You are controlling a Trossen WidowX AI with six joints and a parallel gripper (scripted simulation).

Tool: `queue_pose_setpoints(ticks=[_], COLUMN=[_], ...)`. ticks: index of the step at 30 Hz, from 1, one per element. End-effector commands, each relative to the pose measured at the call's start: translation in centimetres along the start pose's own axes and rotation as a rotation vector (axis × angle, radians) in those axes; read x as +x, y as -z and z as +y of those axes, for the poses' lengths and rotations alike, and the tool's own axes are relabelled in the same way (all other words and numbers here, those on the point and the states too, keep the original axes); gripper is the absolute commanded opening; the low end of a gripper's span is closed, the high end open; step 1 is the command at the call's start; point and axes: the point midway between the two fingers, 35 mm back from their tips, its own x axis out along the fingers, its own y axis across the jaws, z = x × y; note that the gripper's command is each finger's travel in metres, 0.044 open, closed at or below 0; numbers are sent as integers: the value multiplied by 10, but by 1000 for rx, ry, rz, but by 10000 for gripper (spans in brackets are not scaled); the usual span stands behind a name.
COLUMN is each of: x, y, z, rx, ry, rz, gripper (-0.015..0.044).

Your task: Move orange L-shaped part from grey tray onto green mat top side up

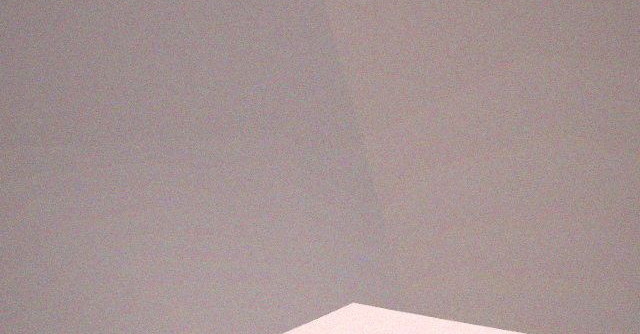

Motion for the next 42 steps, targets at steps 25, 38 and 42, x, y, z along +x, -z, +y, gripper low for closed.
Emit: queue_pose_setpoints(ticks=[25, 38, 42], x=[154, 172, 157], y=[-112, -224, -252], z=[92, 230, 269], rx=[682, 862, 818], ry=[-561, -1123, -1238], rz=[-110, 241, 417], gripper=[180, 180, 180])
